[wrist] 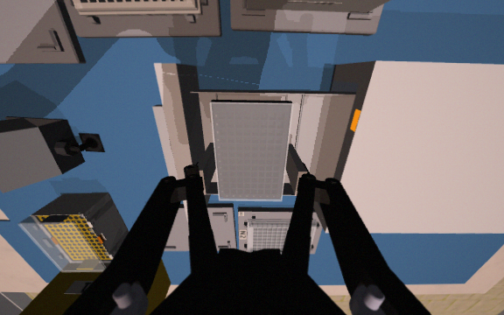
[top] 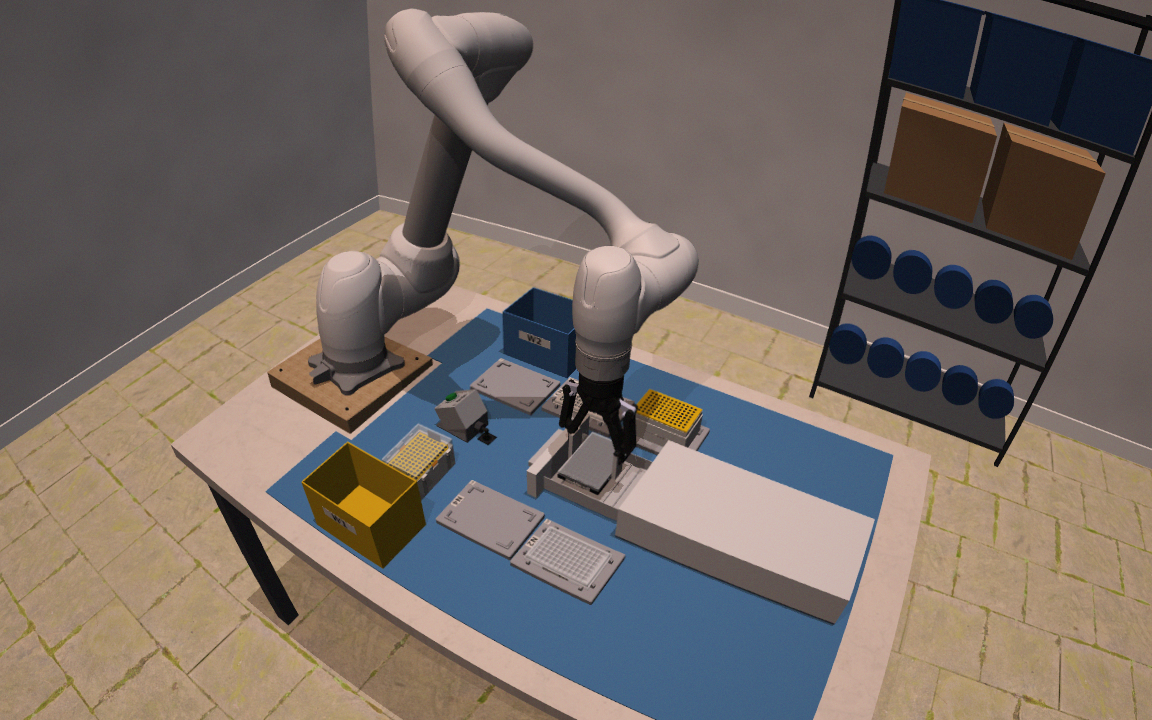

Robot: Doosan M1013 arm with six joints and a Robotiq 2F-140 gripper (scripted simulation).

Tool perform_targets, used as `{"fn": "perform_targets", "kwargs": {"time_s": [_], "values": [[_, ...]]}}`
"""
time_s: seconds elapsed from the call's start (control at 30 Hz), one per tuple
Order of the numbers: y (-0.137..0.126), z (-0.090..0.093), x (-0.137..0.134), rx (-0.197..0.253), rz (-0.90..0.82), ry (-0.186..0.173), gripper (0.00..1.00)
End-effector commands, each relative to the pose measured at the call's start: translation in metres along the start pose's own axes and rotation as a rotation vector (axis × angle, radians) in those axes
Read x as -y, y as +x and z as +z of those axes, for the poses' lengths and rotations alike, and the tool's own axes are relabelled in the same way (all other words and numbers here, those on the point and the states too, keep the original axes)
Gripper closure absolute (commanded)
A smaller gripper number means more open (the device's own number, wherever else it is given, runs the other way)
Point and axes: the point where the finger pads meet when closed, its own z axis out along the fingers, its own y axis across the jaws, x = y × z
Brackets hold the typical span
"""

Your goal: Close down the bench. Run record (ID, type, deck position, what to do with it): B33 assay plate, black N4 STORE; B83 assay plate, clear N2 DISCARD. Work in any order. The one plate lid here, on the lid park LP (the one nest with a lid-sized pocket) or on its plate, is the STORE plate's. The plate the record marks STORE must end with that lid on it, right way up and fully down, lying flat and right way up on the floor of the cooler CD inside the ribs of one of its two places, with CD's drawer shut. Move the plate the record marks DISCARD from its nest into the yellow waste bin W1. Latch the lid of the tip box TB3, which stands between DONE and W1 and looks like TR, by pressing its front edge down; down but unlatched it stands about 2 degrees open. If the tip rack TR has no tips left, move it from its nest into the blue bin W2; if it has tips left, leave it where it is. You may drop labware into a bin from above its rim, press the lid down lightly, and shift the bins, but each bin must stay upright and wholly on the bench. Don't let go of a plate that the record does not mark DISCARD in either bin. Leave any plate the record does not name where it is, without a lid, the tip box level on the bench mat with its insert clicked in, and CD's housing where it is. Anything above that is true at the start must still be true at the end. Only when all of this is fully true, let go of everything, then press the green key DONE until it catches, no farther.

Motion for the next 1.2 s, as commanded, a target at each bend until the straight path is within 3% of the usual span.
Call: {"fn": "perform_targets", "kwargs": {"time_s": [0.0, 0.37, 1.17], "values": [[0.0, 0.004, 0.0, 0.0, 0.0, 0.0, 1.0], [0.0, 0.019, 0.0, 0.0, 0.0, 0.0, 1.0], [0.0, 0.02, 0.0, 0.0, 0.0, 0.0, 1.0]]}}
